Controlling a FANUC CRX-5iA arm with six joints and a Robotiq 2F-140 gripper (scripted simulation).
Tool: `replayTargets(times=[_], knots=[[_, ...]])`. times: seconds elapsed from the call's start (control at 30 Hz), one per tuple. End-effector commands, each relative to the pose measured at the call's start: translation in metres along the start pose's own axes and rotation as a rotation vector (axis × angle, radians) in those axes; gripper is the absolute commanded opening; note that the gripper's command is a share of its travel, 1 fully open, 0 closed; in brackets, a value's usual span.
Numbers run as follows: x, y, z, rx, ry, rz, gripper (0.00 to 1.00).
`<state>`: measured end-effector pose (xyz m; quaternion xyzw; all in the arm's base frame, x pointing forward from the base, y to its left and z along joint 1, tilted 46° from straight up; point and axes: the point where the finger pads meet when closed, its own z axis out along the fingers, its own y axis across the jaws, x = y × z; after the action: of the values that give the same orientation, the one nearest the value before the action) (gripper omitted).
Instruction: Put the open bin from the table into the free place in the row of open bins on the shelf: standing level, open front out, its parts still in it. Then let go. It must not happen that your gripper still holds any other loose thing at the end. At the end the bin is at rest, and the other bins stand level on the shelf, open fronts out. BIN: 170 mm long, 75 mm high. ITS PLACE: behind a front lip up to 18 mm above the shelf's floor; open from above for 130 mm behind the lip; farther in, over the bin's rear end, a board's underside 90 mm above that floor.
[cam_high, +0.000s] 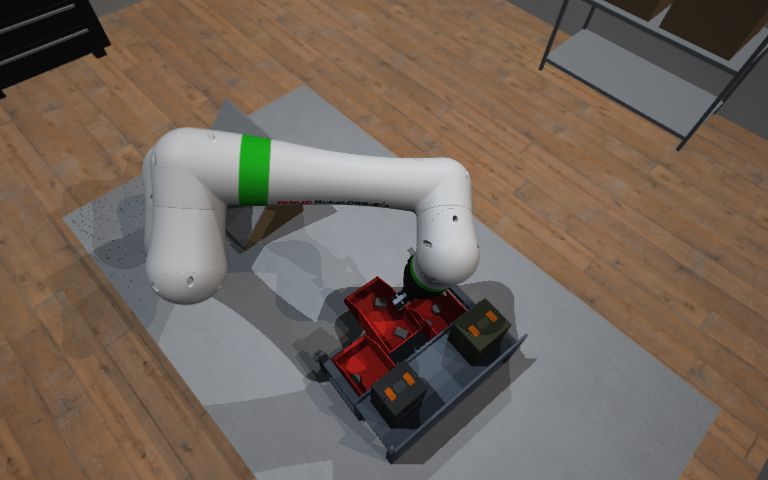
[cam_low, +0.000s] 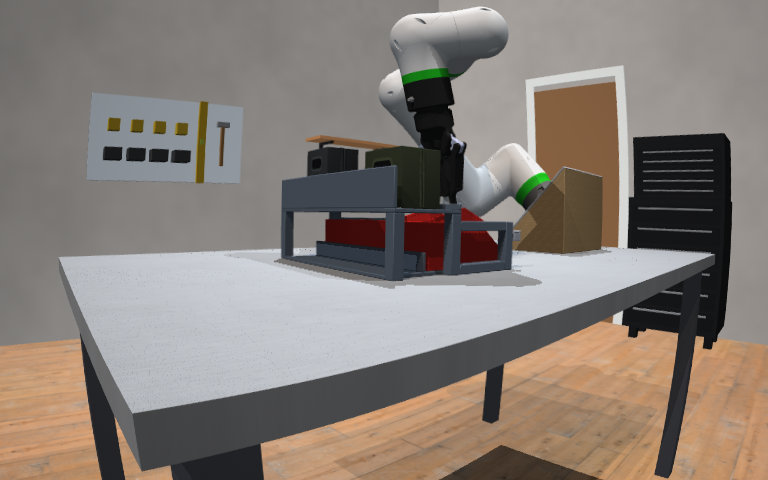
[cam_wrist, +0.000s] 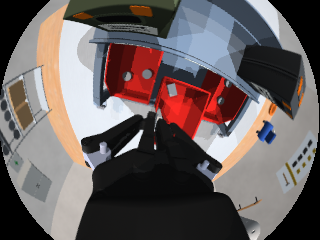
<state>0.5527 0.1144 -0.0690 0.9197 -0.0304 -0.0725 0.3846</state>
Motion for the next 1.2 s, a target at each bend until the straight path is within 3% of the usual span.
replayTargets(times=[0.0, 1.17], knots=[[0.0, 0.0, 0.0, 0.0, 0.001, 0.0, 0.0], [0.013, 0.0, -0.001, 0.0, 0.046, 0.0, 0.0]])
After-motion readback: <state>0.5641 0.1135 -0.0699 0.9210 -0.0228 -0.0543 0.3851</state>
